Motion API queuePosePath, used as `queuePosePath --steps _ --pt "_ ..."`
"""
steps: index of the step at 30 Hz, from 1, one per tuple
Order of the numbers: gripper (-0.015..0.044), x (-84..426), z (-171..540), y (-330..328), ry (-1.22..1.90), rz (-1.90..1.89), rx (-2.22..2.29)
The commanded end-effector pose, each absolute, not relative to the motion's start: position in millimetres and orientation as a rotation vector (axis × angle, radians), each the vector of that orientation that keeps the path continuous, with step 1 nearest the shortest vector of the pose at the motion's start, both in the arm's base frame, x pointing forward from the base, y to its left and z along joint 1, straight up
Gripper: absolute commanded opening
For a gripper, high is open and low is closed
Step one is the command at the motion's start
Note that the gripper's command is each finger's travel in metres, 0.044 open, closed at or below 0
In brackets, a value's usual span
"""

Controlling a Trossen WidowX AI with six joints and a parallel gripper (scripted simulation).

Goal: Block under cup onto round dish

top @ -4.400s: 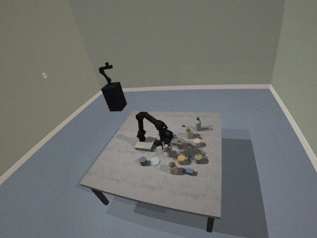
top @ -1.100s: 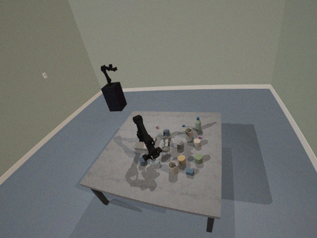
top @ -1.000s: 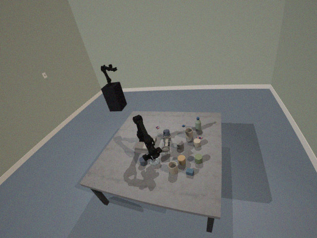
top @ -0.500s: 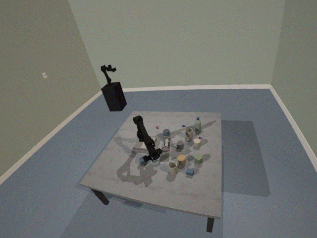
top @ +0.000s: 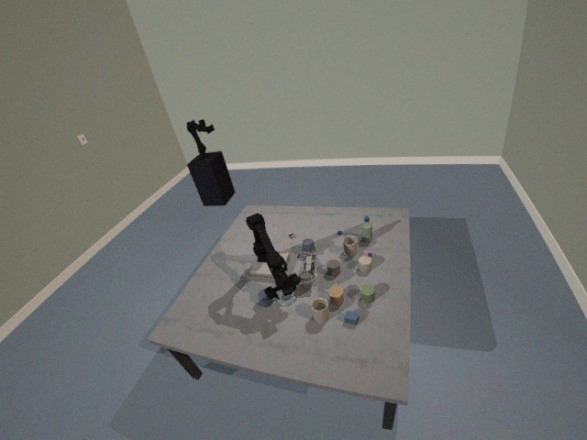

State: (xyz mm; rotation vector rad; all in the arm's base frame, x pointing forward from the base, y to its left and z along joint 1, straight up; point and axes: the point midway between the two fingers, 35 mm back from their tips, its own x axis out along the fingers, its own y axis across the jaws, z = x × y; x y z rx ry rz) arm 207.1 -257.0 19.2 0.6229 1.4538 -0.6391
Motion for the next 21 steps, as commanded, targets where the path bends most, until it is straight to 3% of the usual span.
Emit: queuePosePath --steps 1,12,21 --pt "0.044 207 59 -258 1.447 -0.639 0.615" --pt "0.044 205 116 -255 1.429 -0.647 0.61" --pt "0.044 205 119 -255 1.428 -0.648 0.609"
